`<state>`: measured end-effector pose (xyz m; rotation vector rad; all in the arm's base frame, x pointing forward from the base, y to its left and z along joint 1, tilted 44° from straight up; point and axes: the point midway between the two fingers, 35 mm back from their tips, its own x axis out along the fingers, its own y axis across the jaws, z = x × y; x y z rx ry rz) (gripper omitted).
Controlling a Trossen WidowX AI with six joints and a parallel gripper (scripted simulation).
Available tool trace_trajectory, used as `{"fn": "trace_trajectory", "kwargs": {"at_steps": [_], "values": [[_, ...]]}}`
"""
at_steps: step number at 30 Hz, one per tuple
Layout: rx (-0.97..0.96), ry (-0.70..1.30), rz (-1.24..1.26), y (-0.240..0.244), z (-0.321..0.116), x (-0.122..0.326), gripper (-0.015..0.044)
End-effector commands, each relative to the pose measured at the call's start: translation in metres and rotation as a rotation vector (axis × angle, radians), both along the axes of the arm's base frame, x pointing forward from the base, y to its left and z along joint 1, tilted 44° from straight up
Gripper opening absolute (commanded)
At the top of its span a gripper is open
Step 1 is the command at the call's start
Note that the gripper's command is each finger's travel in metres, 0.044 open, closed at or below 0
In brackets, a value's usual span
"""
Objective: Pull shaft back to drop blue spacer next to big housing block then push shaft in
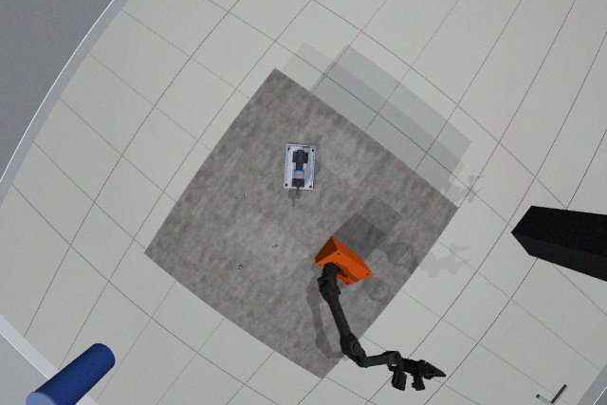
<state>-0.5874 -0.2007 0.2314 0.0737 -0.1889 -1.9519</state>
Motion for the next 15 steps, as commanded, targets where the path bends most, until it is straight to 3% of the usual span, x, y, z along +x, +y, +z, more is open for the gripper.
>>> {"fn": "trace_trajectory", "kwargs": {"at_steps": [1, 15], "values": [[0.002, 0.002, 0.003, -0.003, -0.001, 0.001, 0.0426], [0.140, 0.150, 0.254, -0.189, -0.050, 0.108, 0.0440]]}}
